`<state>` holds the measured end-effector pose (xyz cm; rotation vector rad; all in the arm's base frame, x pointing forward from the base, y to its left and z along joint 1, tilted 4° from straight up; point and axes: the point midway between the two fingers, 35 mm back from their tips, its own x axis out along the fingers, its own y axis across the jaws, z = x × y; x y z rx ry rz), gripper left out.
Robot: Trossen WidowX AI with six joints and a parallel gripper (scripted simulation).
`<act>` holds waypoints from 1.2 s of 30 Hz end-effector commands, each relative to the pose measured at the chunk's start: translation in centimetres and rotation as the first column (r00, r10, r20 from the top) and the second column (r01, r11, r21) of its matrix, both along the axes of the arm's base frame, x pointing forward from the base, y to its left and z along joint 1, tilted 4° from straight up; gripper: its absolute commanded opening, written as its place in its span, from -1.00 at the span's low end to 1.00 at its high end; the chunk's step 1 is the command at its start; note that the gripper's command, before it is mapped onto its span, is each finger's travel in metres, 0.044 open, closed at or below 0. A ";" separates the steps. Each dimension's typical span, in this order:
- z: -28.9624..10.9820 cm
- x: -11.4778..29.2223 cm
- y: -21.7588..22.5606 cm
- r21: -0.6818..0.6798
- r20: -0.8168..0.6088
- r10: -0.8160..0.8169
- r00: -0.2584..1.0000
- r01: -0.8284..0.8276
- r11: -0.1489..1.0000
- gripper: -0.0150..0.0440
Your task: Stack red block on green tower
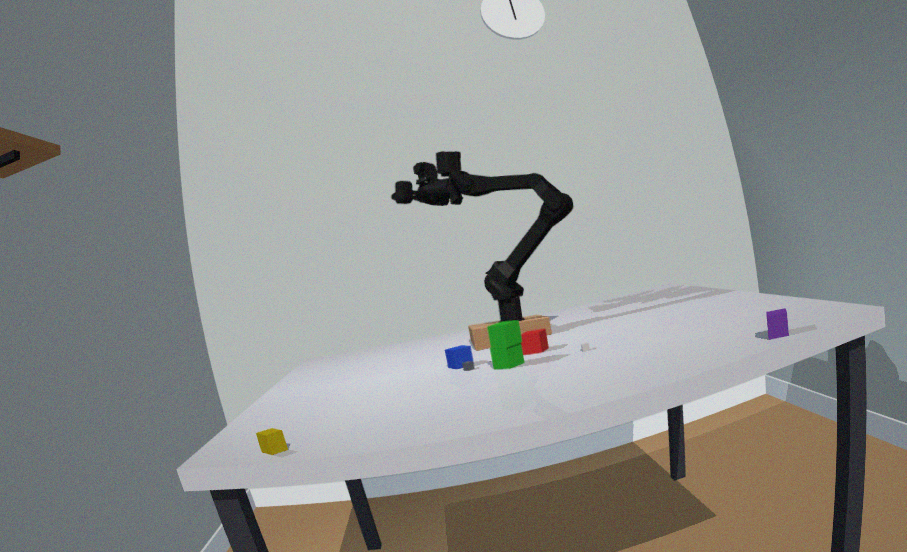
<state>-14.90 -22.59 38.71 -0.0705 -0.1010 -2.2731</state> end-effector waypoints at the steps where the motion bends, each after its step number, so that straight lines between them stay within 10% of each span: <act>1: -0.1 0.1 -0.1 0.002 0.002 0.005 1.000 -0.005 1.000 0.95; 17: -6.0 10.3 -7.7 0.211 0.205 0.396 0.895 -0.436 0.875 1.00; 36: -13.4 26.1 -7.8 0.441 0.418 0.667 0.617 -0.780 0.445 1.00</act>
